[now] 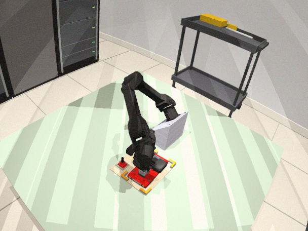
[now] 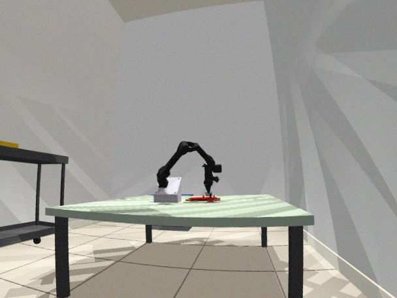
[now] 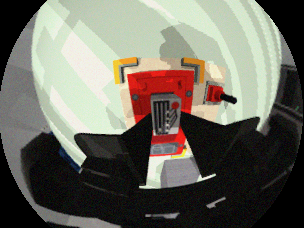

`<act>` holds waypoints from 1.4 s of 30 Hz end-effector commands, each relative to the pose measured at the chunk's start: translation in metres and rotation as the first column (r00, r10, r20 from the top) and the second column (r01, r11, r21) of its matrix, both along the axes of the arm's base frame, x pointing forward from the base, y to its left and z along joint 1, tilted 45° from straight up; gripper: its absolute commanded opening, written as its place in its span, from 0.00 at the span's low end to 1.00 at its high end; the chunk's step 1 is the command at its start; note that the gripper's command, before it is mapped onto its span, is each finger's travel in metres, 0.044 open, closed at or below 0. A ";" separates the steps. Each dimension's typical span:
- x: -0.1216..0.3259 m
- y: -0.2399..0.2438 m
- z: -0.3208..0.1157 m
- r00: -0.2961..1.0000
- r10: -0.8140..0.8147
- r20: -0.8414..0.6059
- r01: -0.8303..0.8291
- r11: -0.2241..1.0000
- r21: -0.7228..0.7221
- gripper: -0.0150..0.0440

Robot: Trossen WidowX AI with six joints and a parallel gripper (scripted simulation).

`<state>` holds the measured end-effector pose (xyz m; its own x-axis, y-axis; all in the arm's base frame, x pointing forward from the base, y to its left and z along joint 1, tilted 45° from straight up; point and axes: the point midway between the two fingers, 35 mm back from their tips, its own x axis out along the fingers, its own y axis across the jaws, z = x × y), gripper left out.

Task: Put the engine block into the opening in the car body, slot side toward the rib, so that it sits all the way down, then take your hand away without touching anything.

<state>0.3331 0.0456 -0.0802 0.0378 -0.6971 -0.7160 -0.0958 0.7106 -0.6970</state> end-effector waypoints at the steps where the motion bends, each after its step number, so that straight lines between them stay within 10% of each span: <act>1: -0.001 -0.001 -0.003 1.000 -0.006 0.003 0.006 1.000 -0.004 0.52; 42: -0.001 -0.007 -0.008 1.000 0.007 -0.010 -0.007 1.000 -0.005 0.52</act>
